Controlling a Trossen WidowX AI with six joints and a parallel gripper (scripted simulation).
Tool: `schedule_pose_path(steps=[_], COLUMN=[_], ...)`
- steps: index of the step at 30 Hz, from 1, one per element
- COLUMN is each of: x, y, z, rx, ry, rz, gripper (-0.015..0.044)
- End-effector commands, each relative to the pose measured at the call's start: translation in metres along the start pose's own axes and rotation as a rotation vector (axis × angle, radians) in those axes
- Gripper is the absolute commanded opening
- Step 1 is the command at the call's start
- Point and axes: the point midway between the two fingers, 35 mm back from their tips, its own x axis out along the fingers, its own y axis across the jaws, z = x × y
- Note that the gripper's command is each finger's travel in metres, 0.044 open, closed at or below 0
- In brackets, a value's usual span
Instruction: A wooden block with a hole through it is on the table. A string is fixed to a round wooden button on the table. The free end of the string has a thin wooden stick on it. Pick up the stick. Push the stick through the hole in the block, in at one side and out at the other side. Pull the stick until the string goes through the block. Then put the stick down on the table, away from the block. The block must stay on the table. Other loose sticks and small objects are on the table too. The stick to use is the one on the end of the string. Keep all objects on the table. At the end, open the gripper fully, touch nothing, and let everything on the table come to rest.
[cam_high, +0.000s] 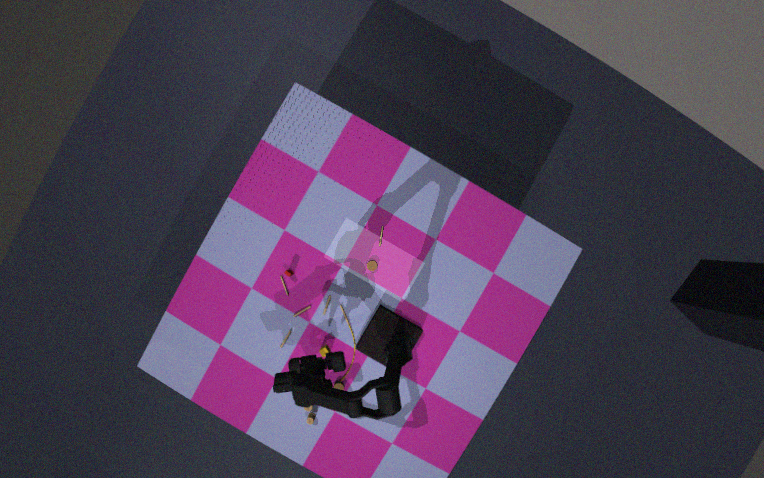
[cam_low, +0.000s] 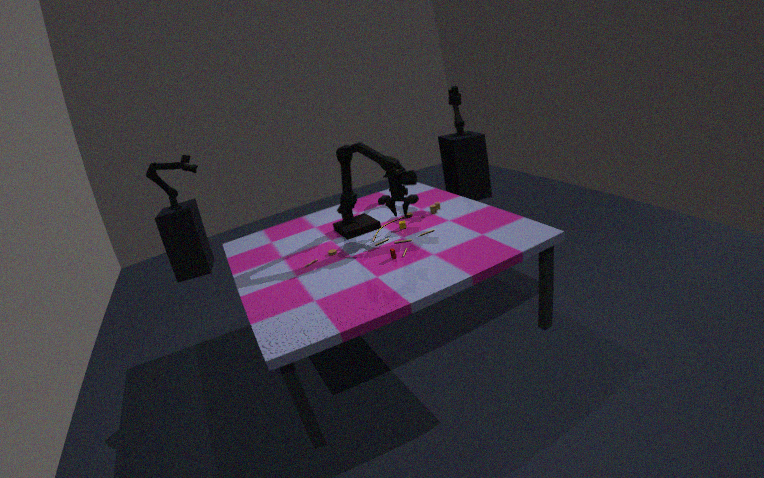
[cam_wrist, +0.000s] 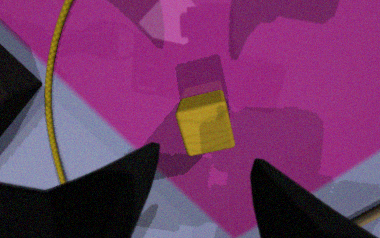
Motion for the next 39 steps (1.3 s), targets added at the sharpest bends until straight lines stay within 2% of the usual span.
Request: schedule_pose_path(steps=[1, 7, 8, 24, 33, 35, 39], x=[0.0, 0.0, 0.0, 0.0, 0.0, 0.0, 0.0], y=[0.0, 0.0, 0.0, 0.0, 0.0, 0.0, 0.0], z=[0.0, 0.0, 0.0, 0.0, 0.0, 0.0, 0.0], rx=[0.0, 0.0, 0.0, 0.0, 0.0, 0.0, 0.0], ry=[0.0, 0.0, 0.0, 0.0, 0.0, 0.0, 0.0], rz=[0.0, 0.0, 0.0, 0.0, 0.0, 0.0, 0.0], gripper=[0.0159, 0.0001, 0.0, 0.0, 0.0236, 0.0237, 0.0132])
